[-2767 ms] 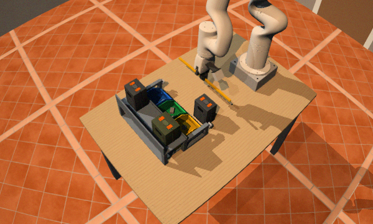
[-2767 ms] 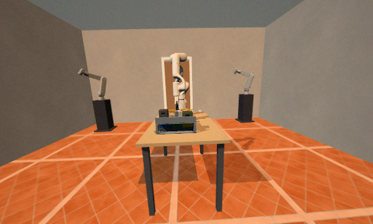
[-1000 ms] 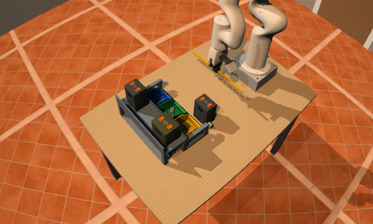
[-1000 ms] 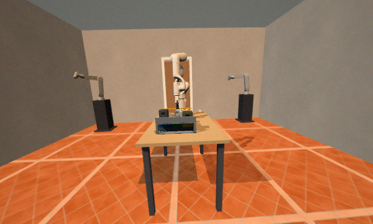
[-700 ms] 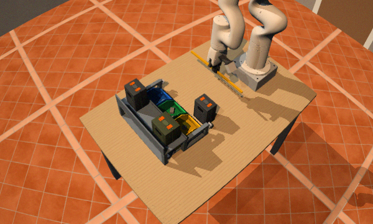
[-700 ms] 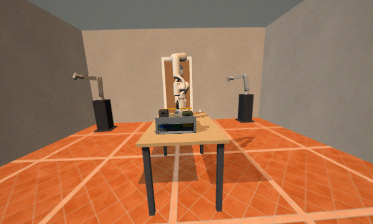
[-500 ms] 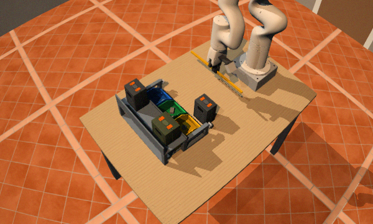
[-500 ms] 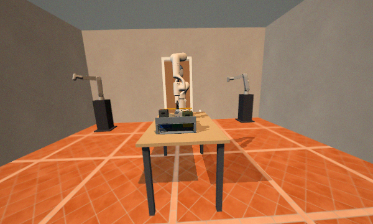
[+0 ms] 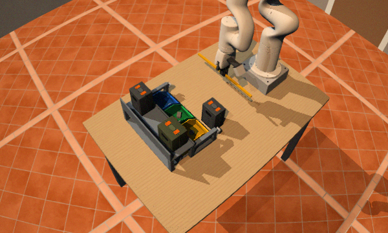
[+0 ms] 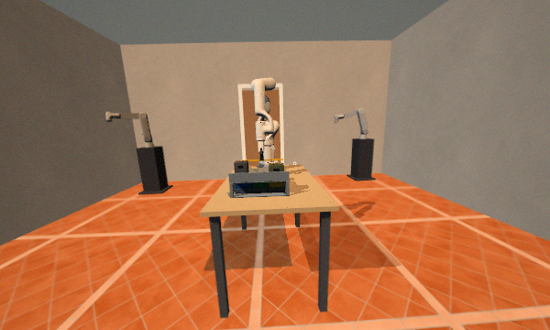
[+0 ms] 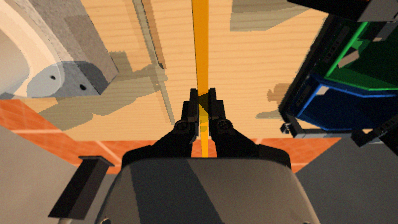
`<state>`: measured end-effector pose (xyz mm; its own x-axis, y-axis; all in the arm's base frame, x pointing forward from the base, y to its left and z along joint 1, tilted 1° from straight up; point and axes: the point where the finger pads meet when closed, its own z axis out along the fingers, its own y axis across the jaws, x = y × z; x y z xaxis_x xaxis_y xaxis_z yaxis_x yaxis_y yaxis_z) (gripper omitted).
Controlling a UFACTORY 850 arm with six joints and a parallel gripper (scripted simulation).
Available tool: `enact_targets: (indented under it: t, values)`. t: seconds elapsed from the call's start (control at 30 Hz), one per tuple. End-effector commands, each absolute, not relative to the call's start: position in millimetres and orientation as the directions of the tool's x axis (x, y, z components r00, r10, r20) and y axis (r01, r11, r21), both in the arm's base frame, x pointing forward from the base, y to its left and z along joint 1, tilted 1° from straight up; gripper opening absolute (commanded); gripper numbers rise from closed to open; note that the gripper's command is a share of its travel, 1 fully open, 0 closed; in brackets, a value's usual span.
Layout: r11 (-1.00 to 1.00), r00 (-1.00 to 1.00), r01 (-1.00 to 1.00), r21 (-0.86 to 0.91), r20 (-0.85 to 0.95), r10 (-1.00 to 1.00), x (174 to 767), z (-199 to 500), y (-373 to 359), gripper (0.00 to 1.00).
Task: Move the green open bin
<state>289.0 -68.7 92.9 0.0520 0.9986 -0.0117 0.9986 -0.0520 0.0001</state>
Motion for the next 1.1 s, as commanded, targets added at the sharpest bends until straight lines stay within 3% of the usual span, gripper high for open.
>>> enact_targets:
  t: [0.0,1.07]
  values:
    - [-0.052,0.052,0.999,0.002,-0.012,0.999,291,93,-69,0.00]
    - [-0.052,0.052,0.999,0.002,-0.010,0.999,292,70,-69,0.00]
